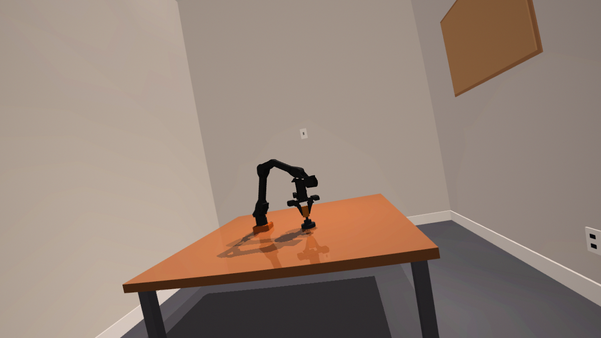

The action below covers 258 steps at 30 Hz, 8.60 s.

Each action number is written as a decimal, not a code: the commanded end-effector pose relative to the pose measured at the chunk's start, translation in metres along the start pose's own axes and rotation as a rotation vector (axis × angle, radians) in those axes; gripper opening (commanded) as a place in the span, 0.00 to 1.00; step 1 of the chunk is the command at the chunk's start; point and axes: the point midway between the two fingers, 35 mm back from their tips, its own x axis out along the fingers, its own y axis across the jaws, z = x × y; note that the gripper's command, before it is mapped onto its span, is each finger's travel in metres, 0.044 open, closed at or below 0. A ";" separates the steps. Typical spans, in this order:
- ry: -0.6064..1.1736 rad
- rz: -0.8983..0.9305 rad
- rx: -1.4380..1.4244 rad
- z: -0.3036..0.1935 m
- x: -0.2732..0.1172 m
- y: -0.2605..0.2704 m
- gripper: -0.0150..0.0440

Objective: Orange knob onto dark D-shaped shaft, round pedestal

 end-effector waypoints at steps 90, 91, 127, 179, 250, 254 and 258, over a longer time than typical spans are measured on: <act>0.002 -0.001 -0.069 -0.001 0.004 -0.001 0.25; 0.002 -0.001 -0.069 -0.001 0.004 -0.001 0.25; 0.002 -0.001 -0.122 0.000 0.003 0.000 0.25; 0.002 -0.001 -0.197 -0.001 0.005 -0.001 0.25; 0.002 -0.001 -0.227 -0.002 0.006 -0.003 0.25; 0.002 -0.001 -0.225 -0.002 0.006 -0.003 0.25; 0.002 -0.001 -0.223 -0.002 0.006 -0.003 0.25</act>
